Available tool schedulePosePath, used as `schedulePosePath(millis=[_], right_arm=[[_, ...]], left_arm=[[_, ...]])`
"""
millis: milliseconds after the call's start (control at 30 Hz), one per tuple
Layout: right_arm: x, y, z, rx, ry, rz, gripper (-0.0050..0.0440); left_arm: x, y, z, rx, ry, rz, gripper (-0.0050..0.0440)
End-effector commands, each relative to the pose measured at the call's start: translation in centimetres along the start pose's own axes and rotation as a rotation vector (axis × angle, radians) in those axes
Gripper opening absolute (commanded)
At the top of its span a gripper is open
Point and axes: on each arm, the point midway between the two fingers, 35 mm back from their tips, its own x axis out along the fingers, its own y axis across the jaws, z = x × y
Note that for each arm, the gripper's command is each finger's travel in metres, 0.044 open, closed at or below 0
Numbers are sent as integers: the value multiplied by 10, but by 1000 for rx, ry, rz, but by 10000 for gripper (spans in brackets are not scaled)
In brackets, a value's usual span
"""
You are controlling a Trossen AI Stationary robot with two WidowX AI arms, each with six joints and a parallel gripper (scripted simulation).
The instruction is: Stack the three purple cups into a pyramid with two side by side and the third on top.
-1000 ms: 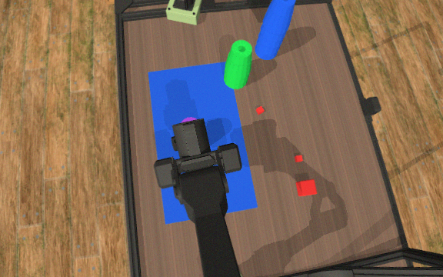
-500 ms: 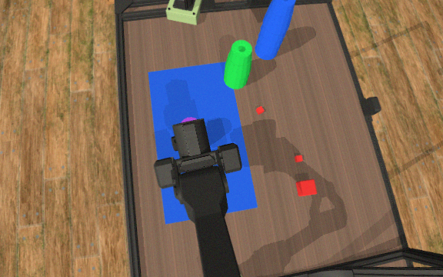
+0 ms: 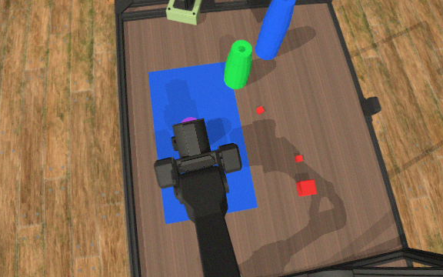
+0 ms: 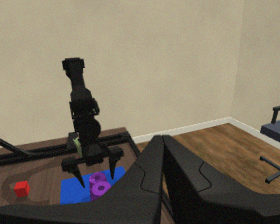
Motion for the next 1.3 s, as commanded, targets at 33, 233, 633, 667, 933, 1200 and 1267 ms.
schedulePosePath(millis=[33, 233, 633, 667, 933, 1200, 1267], right_arm=[[0, 0, 0, 3, -1, -3, 0], [0, 0, 0, 3, -1, -3, 0], [0, 0, 0, 3, -1, -3, 0], [0, 0, 0, 3, -1, -3, 0], [0, 0, 0, 3, -1, -3, 0], [0, 0, 0, 3, -1, -3, 0], [0, 0, 0, 3, -1, -3, 0]], left_arm=[[0, 0, 0, 0, 0, 0, 440], [-22, 0, 7, 0, 0, 0, 440], [-46, 0, 13, 0, 0, 0, 440], [-46, 0, 13, 0, 0, 0, 440], [-46, 0, 13, 0, 0, 0, 440], [-76, 4, 22, -7, -107, 16, 440], [-100, 7, 27, -12, -194, 29, 440]])
